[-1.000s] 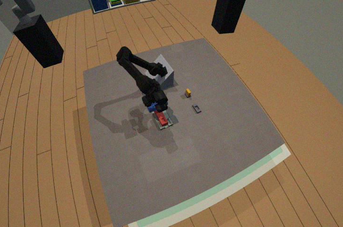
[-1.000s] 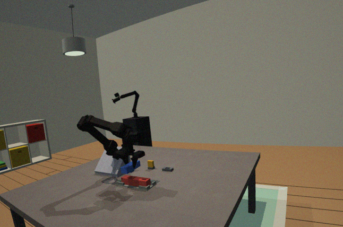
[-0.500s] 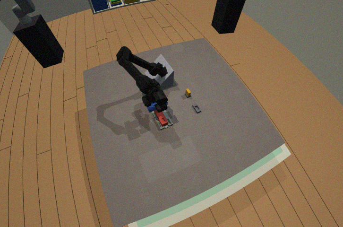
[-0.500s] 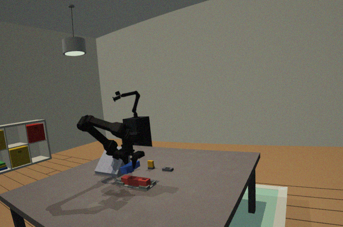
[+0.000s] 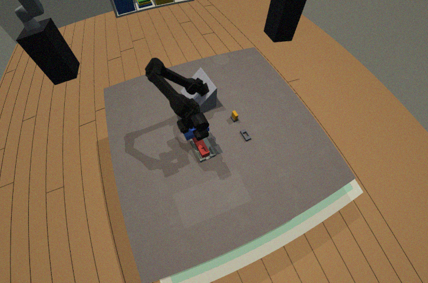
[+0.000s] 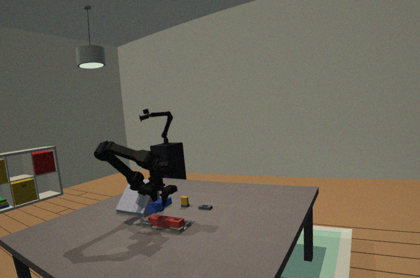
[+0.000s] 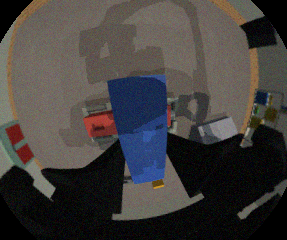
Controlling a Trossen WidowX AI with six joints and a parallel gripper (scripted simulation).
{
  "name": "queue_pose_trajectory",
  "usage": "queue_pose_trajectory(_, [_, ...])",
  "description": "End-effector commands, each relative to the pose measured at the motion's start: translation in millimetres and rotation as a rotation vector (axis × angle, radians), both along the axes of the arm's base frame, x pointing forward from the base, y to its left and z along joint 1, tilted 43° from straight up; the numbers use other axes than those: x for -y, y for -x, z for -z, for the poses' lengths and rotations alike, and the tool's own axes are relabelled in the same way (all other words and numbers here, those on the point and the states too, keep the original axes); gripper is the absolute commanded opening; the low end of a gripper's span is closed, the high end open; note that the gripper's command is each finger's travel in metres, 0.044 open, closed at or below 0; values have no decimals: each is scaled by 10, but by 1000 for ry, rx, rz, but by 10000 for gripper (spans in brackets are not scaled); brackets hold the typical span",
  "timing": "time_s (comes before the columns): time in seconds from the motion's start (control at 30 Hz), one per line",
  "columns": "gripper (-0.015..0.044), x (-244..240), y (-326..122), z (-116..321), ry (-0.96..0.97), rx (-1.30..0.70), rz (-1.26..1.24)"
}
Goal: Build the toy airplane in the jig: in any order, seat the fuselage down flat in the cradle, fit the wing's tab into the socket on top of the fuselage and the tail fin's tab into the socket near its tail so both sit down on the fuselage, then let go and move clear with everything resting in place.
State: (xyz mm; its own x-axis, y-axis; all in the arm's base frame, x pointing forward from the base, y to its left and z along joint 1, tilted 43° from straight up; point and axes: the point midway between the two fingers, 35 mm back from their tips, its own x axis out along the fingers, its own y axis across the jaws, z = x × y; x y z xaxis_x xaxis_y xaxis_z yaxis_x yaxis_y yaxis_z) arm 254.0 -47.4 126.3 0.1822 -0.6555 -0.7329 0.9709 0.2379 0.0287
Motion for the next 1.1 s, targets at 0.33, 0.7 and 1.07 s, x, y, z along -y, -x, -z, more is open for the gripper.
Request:
queue_pose_trajectory(0.33, [195, 154, -32, 162, 5, -5, 1])
queue_pose_trajectory(0.7, [195, 270, -53, 276, 7, -5, 1])
queue_pose_trajectory(1.07, [195, 274, -54, 278, 7, -5, 1])
